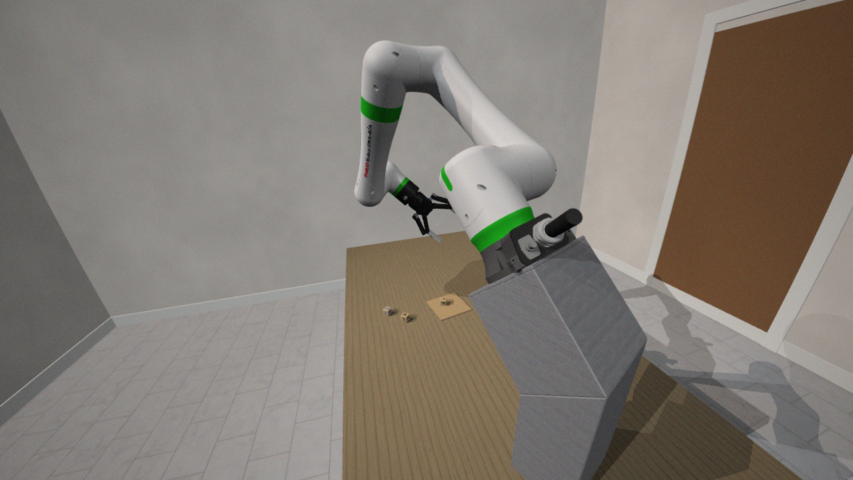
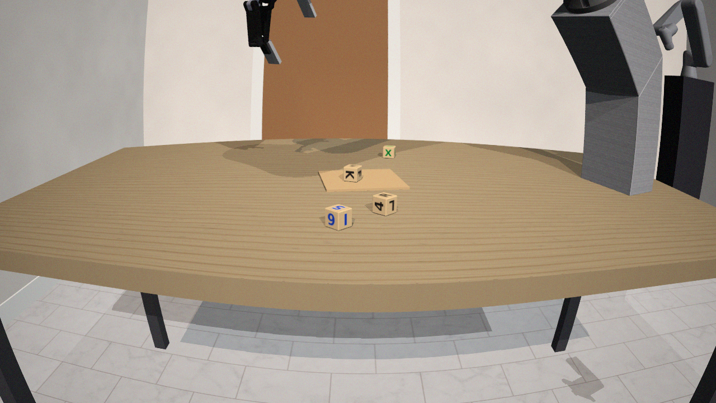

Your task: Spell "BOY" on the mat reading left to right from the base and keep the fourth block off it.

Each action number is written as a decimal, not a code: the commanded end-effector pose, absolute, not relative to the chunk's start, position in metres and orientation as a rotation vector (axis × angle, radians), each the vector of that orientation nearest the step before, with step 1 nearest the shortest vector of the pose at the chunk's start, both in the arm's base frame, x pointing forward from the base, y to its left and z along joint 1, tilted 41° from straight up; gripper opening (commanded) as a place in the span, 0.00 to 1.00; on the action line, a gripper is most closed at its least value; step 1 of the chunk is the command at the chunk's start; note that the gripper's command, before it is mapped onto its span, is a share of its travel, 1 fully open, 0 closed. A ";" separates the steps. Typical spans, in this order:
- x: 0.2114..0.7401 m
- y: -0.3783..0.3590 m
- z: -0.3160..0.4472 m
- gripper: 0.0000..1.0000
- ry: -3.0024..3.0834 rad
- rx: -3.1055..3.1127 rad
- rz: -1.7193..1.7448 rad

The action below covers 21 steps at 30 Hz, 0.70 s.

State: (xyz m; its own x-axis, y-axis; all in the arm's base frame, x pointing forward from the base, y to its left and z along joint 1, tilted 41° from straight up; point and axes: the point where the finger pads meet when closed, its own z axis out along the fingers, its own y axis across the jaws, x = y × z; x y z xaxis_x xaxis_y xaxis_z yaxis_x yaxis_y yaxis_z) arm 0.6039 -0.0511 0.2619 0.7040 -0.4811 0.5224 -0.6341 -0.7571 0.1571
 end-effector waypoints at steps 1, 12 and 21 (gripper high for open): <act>0.624 -0.043 0.265 1.00 -0.956 2.507 0.823; 0.655 -0.005 0.267 1.00 -1.056 2.447 1.084; 0.674 0.045 0.261 1.00 -1.120 2.453 1.285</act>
State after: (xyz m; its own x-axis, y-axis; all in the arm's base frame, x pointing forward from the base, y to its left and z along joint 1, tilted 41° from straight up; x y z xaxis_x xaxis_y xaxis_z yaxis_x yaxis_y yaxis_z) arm 0.6678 0.0318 0.2621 0.3982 -0.5419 0.7402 -0.6910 -0.7079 -0.1465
